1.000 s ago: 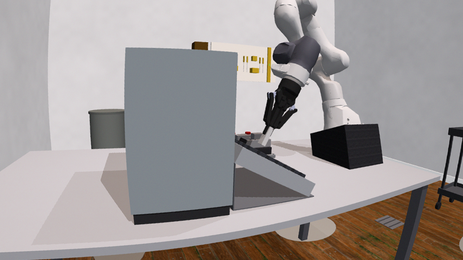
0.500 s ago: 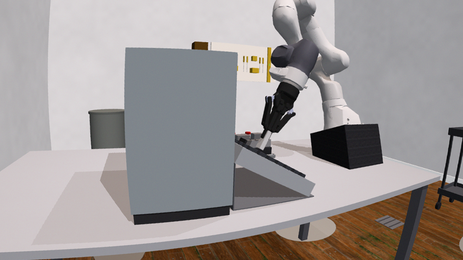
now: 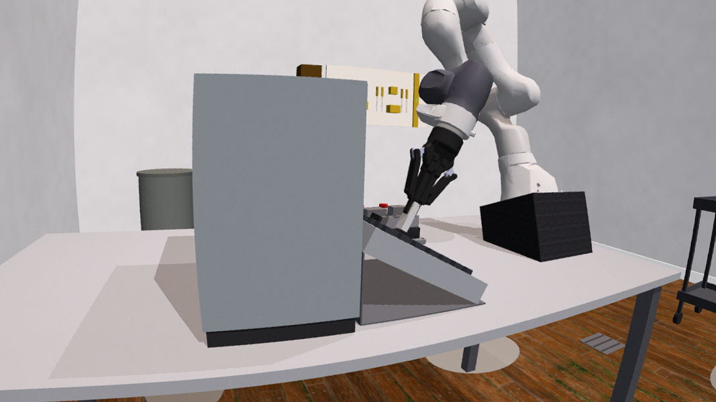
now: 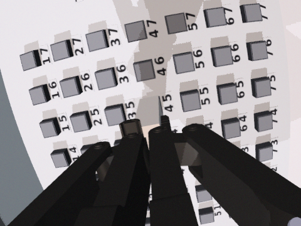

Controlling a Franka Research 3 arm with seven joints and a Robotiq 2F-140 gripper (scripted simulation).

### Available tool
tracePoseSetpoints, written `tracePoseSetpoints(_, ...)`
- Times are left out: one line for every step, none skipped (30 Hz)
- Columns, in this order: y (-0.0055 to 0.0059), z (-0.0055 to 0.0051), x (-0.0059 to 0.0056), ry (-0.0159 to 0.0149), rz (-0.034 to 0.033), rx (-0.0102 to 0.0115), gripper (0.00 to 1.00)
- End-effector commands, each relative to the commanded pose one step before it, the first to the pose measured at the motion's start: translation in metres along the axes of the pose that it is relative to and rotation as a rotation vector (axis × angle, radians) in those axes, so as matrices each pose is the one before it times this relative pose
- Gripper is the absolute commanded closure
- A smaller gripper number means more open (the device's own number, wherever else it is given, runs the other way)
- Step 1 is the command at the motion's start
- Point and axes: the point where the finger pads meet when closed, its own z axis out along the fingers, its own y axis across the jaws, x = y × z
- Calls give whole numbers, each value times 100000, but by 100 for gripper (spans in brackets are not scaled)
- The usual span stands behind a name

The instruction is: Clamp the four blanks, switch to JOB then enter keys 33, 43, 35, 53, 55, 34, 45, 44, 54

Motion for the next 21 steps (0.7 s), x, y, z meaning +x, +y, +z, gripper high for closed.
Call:
tracePoseSetpoints(-17,101,6,-254,438,-59,100)
tracePoseSetpoints(0,5,0,0,0,0,100)
tracePoseSetpoints(0,8,0,0,0,0,100)
tracePoseSetpoints(0,11,0,0,0,0,100)
tracePoseSetpoints(0,15,0,0,0,0,100)
tracePoseSetpoints(0,19,0,0,0,0,100)
tracePoseSetpoints(0,23,0,0,0,0,100)
tracePoseSetpoints(0,27,0,0,0,0,100)
tracePoseSetpoints(0,31,0,0,0,0,100)
tracePoseSetpoints(0,35,0,0,0,0,100)
tracePoseSetpoints(0,39,0,0,0,0,100)
tracePoseSetpoints(0,42,0,0,0,0,100)
tracePoseSetpoints(0,46,0,0,0,0,100)
tracePoseSetpoints(0,49,0,0,0,0,100)
tracePoseSetpoints(0,52,0,0,0,0,100)
tracePoseSetpoints(0,55,0,0,0,0,100)
tracePoseSetpoints(0,0,0,0,0,0,100)
tracePoseSetpoints(0,0,0,0,0,0,100)
tracePoseSetpoints(0,57,0,0,0,0,100)
tracePoseSetpoints(0,58,0,0,0,0,100)
tracePoseSetpoints(0,59,0,0,0,0,100)
